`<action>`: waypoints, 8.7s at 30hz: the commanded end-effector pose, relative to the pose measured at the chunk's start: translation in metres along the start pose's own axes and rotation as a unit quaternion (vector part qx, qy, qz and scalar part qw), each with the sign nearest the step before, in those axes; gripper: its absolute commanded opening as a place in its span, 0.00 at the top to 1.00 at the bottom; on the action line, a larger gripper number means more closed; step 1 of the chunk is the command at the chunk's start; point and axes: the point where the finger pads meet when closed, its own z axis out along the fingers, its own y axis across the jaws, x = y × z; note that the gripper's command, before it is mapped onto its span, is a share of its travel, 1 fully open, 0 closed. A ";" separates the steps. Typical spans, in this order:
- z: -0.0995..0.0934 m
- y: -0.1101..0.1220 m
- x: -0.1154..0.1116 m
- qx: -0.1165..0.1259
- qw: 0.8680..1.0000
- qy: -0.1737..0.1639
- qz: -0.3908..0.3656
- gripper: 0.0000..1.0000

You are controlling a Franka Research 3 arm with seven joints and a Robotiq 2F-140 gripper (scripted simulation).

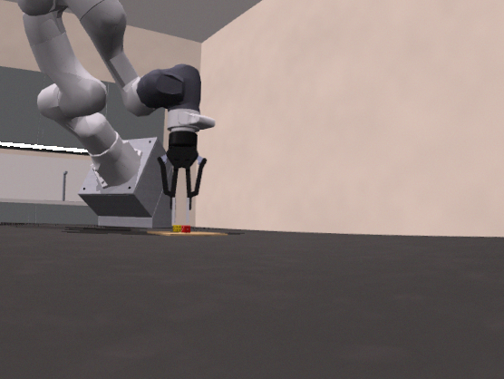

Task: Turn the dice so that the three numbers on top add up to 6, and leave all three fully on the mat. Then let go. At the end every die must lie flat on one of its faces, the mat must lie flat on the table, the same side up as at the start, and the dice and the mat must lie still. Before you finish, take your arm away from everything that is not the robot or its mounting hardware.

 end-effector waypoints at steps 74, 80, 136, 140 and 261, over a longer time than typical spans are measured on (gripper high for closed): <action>0.012 -0.003 0.002 0.002 1.000 0.001 0.002 0.81; 0.017 -0.003 0.002 0.002 1.000 0.001 0.002 0.81; 0.022 -0.003 0.002 0.002 1.000 0.001 0.002 0.93; 0.022 -0.003 0.002 0.002 1.000 0.001 0.002 0.93; -0.031 -0.038 0.156 0.001 0.973 0.001 -0.232 0.93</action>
